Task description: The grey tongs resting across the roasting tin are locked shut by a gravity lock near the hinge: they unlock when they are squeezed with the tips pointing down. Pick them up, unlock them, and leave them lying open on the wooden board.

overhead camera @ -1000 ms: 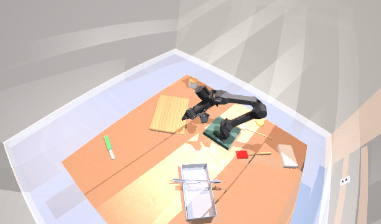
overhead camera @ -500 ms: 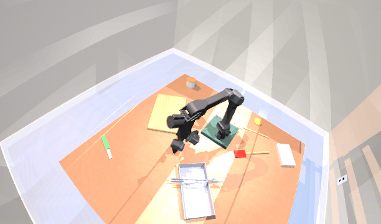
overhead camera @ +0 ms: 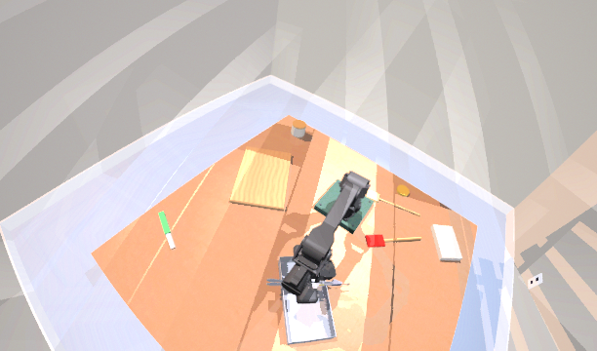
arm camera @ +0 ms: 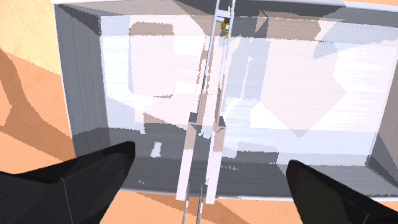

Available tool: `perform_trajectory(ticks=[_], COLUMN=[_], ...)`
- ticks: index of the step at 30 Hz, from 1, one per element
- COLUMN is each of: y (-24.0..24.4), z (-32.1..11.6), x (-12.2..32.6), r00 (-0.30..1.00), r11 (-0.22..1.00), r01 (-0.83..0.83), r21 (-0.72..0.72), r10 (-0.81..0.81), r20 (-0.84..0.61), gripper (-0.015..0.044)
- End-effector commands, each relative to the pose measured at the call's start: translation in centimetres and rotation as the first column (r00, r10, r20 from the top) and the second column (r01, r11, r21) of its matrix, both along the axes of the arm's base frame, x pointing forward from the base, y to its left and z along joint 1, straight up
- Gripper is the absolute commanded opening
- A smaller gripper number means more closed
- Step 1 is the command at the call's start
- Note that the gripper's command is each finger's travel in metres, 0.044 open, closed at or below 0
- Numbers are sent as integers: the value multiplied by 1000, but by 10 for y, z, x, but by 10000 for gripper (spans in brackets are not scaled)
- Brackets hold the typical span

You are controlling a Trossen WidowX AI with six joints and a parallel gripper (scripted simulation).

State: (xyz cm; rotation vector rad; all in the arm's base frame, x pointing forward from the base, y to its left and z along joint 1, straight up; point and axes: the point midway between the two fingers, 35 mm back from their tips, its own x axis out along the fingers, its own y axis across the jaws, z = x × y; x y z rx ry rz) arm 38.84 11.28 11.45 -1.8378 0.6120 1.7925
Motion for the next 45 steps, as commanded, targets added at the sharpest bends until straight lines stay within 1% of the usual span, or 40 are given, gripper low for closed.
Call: perform_trajectory(ticks=[1, 11, 45], y=[-5, -5, -4], z=[3, -1, -57], x=[4, 5, 8], r00=[1000, 1000, 1000], r11=[1000, 1000, 1000], r01=[9, 9, 9], r21=[-13, -13, -13], r10=[-8, -8, -8], r20=[6, 6, 6], gripper=[440, 440, 440])
